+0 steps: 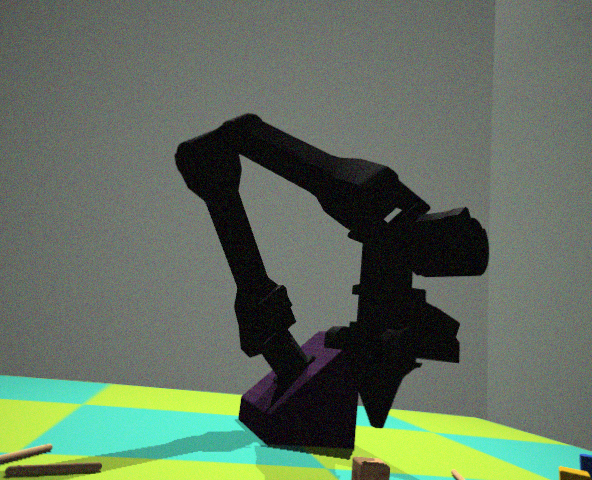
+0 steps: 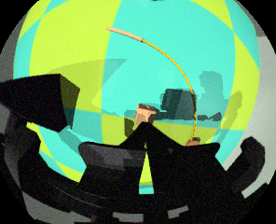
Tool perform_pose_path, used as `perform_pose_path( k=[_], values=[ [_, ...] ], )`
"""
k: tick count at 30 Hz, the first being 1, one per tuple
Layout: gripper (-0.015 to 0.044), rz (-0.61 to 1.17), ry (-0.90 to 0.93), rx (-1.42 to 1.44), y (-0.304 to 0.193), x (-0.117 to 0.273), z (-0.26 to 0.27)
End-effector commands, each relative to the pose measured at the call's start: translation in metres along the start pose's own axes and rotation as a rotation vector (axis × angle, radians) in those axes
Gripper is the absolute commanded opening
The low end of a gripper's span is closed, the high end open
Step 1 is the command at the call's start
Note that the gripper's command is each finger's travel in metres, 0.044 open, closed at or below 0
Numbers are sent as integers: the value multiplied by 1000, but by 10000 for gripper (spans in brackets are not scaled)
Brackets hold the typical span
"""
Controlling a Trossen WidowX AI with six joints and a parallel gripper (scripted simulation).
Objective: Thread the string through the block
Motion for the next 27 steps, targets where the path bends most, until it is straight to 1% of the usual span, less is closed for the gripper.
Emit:
perform_pose_path(
  k=[1, 10, 12, 21, 27],
  values=[
    [0, 0, 0, 0, 0, 0, 0],
    [236, 0, 0, 0, 0, 0, 0],
    [236, 0, 0, 0, 0, 0, 0],
    [0, 0, 0, 0, 0, 0, 0],
    [0, 0, 0, 0, 0, 0, 0]
  ],
)
Point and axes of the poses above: the point midway between the two fingers, 35 mm back from their tips, its own x axis back along the fingers, its own z axis across the jaws, y = z × x, the point moved 3 cm from there along x, back along the fingers, and after that the axes turned 14 degrees about x, right-handed, at the moved point
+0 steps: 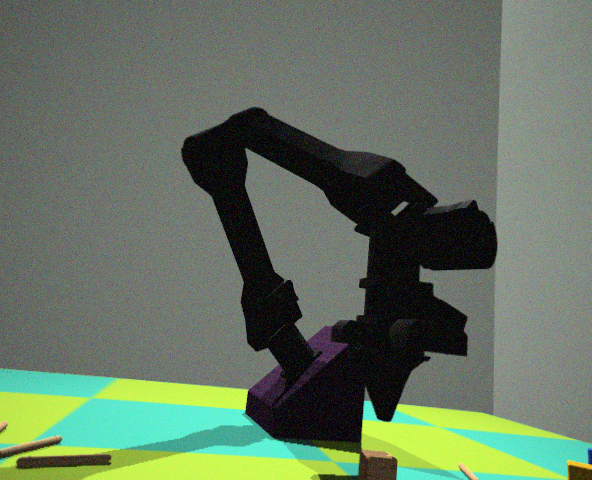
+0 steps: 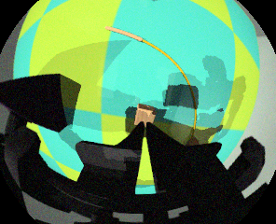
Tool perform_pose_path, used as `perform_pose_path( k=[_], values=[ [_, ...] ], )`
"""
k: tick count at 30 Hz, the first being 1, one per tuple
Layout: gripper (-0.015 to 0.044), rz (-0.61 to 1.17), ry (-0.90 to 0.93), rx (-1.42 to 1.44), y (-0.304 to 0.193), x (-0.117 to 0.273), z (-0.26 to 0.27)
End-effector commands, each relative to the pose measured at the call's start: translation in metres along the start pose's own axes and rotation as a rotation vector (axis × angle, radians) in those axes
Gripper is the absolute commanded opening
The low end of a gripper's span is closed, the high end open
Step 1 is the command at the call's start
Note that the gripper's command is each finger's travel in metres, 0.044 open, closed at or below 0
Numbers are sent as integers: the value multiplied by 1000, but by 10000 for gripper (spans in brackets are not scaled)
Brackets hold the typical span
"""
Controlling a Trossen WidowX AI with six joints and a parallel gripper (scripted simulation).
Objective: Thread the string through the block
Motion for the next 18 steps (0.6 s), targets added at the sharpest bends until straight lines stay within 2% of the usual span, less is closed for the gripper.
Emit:
perform_pose_path(
  k=[1, 10, 13, 18],
  values=[
    [0, 0, 0, 0, 0, 0, 0],
    [0, 0, 0, 0, 0, 0, 0],
    [79, -7, 0, 185, 20, 1, -5],
    [210, -12, -1, 840, 94, 1, -14]
  ],
)
Point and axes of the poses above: the point midway between the two fingers, 35 mm back from their tips, its own x axis back along the fingers, its own z axis across the jaws, y = z × x, the point moved 3 cm from there along x, back along the fingers, and after that the axes turned 14 degrees about x, right-handed, at the moved point
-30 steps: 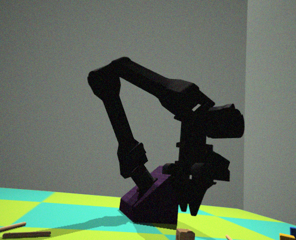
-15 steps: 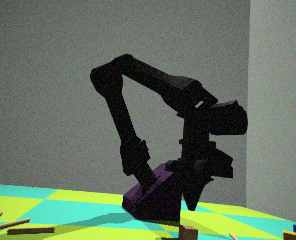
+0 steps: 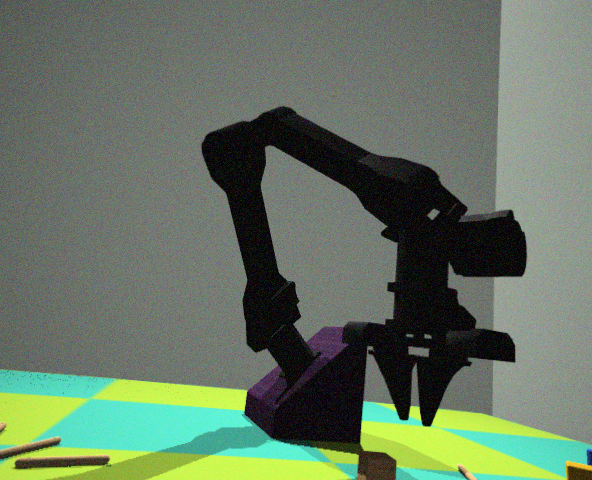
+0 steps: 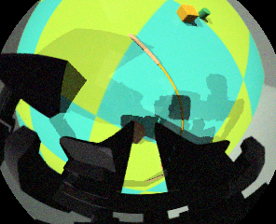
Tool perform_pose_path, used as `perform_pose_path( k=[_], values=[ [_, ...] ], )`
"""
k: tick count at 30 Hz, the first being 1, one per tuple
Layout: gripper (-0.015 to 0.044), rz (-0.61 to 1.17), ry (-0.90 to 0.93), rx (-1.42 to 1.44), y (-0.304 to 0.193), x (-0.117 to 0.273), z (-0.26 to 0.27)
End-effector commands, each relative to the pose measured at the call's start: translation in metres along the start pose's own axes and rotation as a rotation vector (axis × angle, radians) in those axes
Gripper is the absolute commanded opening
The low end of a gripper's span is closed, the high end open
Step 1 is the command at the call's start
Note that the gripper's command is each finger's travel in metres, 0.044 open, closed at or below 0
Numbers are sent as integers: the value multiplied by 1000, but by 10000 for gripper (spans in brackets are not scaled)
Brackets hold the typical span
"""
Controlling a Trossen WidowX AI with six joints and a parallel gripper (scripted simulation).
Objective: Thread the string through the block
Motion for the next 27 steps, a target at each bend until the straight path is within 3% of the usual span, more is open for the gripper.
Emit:
perform_pose_path(
  k=[1, 4, 9, 18, 27],
  values=[
    [236, 0, -2, 596, 63, 0, -30],
    [315, 9, 1, 781, 83, -1, -36],
    [440, 10, 1, 797, 85, -1, -37],
    [440, 10, 1, 797, 85, -1, -37],
    [204, 10, 1, 797, 85, -1, -37]
  ],
)
Point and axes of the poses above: the point midway between the two fingers, 35 mm back from their tips, its own x axis back along the fingers, its own z axis across the jaws, y = z × x, the point moved 3 cm from there along x, back along the fingers, and after that the axes turned 14 degrees about x, right-handed, at the moved point
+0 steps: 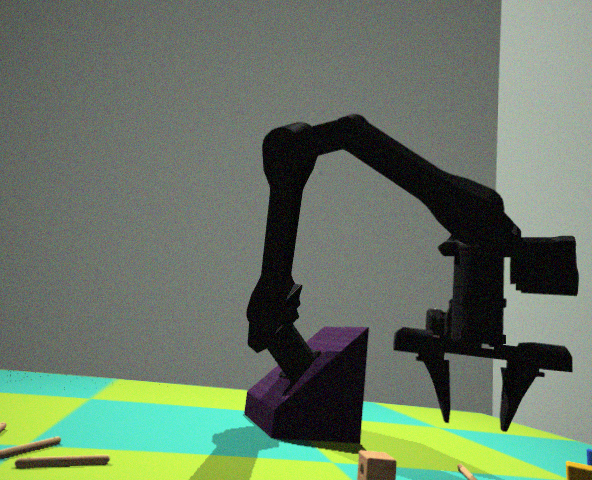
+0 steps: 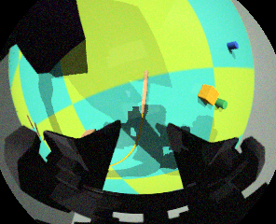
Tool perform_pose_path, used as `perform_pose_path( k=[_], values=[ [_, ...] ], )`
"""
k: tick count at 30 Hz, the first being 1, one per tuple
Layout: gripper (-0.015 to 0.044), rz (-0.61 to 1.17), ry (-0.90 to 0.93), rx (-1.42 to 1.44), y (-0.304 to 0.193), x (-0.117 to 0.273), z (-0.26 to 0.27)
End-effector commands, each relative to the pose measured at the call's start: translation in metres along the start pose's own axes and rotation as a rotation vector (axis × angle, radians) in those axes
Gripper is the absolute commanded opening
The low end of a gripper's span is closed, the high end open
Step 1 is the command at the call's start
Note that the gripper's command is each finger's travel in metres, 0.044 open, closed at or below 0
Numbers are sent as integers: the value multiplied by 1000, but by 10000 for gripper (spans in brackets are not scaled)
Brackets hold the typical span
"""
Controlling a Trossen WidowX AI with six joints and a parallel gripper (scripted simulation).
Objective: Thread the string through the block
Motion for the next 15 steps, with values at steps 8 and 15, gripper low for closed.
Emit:
perform_pose_path(
  k=[8, 15],
  values=[
    [121, -3, -4, 8, 0, 0, -1],
    [121, -3, -4, 8, 0, 0, -1]
  ],
)
Point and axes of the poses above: the point midway between the two fingers, 35 mm back from their tips, its own x axis back along the fingers, its own z axis across the jaws, y = z × x, the point moved 3 cm from there along x, back along the fingers, and after that the axes turned 14 degrees about x, right-handed, at the moved point
